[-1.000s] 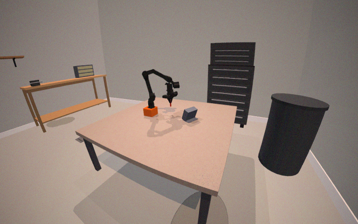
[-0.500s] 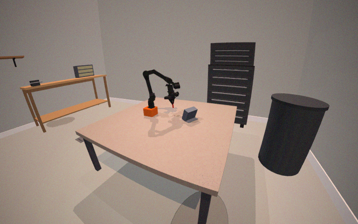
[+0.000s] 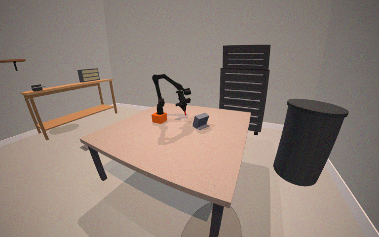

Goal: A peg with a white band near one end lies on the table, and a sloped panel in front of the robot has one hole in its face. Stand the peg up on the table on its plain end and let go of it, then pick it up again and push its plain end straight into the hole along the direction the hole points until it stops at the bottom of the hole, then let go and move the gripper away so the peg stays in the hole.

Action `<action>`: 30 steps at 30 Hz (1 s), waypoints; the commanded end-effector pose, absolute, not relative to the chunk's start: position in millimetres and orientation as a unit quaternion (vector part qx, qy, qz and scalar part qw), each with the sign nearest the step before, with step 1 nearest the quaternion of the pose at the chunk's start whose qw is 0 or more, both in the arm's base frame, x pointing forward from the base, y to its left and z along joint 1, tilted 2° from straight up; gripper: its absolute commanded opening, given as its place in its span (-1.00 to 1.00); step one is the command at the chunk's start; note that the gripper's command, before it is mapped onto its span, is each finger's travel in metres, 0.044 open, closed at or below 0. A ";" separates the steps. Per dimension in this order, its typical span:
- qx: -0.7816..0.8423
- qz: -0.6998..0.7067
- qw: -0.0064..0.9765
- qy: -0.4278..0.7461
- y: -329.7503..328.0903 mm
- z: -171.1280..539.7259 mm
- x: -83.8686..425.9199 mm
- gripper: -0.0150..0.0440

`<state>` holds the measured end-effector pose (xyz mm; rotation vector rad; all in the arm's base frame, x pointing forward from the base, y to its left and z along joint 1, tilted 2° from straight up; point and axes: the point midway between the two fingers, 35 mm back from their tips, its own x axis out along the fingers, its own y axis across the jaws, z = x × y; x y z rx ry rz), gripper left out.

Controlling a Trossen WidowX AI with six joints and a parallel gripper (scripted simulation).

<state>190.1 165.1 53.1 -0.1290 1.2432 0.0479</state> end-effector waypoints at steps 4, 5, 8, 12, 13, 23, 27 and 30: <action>-0.081 0.023 0.823 0.562 165.4 46.0 196.3 -0.49; -0.083 0.024 0.825 0.558 165.7 45.5 197.4 -0.49; -0.089 0.025 0.832 0.547 166.6 43.9 200.6 -0.49; -0.097 0.025 0.841 0.532 167.8 41.9 204.8 -0.49; -0.099 0.026 0.843 0.529 168.1 41.4 205.9 -0.49; -0.118 0.026 0.862 0.492 170.6 37.5 215.4 -0.49; -0.125 0.025 0.870 0.477 171.5 36.3 218.9 -0.49; -0.131 0.025 0.875 0.465 172.1 35.5 221.4 -0.49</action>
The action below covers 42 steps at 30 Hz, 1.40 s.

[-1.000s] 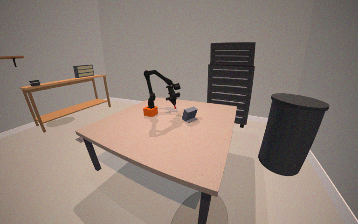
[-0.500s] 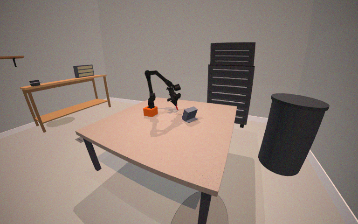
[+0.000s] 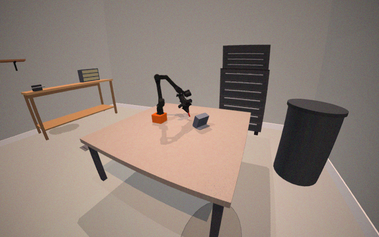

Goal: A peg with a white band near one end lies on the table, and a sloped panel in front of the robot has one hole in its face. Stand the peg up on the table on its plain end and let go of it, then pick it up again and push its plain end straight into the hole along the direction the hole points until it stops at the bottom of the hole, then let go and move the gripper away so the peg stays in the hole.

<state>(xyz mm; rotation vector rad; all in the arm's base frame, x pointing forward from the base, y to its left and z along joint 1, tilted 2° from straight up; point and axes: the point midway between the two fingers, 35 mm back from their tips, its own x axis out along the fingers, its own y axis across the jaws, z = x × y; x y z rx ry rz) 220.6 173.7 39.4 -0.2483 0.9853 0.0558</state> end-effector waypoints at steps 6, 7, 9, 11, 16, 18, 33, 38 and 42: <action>-0.141 0.023 0.885 0.443 173.2 34.3 226.1 -0.49; -0.142 0.023 0.887 0.439 173.3 34.1 226.8 -0.49; -0.146 0.022 0.890 0.432 173.6 33.9 228.2 -0.49; -0.149 0.021 0.893 0.424 173.9 33.6 229.6 -0.49; -0.157 0.018 0.900 0.406 174.4 33.2 232.8 -0.49; -0.160 0.017 0.903 0.398 174.5 33.1 234.0 -0.49; -0.181 0.005 0.922 0.343 174.7 33.7 241.2 -0.49; -0.187 0.000 0.927 0.325 174.4 34.4 243.0 -0.49; -0.192 -0.005 0.931 0.311 173.9 35.1 244.1 -0.49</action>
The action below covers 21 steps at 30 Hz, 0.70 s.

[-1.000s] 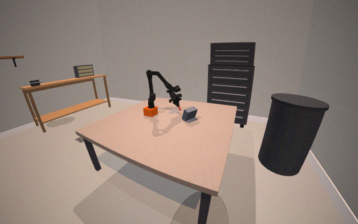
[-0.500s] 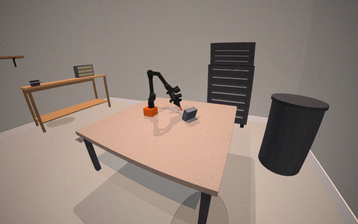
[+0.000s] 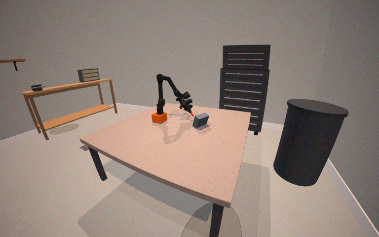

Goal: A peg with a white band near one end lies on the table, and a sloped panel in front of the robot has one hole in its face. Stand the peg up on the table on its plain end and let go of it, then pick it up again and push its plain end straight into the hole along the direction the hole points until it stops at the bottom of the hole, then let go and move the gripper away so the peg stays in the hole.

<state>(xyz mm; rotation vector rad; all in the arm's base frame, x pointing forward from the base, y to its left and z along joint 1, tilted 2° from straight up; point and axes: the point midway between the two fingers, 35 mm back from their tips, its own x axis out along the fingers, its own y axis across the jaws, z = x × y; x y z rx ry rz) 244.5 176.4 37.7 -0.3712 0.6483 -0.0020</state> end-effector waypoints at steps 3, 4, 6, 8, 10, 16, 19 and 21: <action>-0.196 -0.008 0.934 0.300 173.5 35.7 244.8 -0.49; -0.197 -0.010 0.935 0.296 173.3 35.9 245.0 -0.49; -0.199 -0.012 0.936 0.289 173.0 36.3 245.4 -0.49; -0.201 -0.015 0.938 0.282 172.6 36.8 245.8 -0.49; -0.203 -0.018 0.939 0.276 172.2 37.3 246.0 -0.49; -0.208 -0.025 0.943 0.258 171.0 38.7 246.7 -0.49; -0.208 -0.025 0.943 0.257 170.9 38.5 247.9 -0.49; -0.209 -0.026 0.944 0.255 170.7 38.2 249.5 -0.49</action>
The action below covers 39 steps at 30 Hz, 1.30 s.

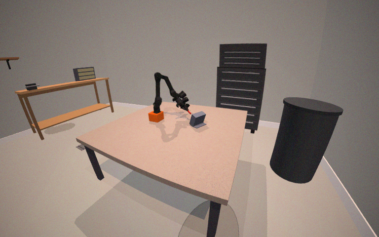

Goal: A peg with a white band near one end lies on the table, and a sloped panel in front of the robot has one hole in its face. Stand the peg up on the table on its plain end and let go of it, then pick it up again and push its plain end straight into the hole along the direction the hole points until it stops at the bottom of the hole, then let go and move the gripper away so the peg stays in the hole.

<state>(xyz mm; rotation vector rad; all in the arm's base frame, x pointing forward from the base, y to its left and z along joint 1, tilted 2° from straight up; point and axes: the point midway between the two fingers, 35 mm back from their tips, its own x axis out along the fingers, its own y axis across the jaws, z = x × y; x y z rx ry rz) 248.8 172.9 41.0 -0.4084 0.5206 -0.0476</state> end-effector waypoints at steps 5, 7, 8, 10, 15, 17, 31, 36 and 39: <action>-0.209 -0.027 0.945 0.249 170.2 37.6 253.7 -0.49; -0.210 -0.028 0.946 0.247 170.0 37.3 255.3 -0.49; -0.210 -0.028 0.946 0.246 169.8 37.2 256.2 -0.49; -0.210 -0.029 0.946 0.244 169.5 37.0 257.8 -0.49; -0.211 -0.031 0.948 0.238 168.6 36.5 261.9 -0.49; -0.211 -0.032 0.948 0.236 168.1 36.4 263.5 -0.49; -0.215 -0.040 0.951 0.220 164.4 35.4 274.2 -0.49; -0.216 -0.043 0.952 0.214 162.7 35.2 277.7 -0.49; -0.217 -0.045 0.952 0.210 161.6 35.1 279.8 -0.49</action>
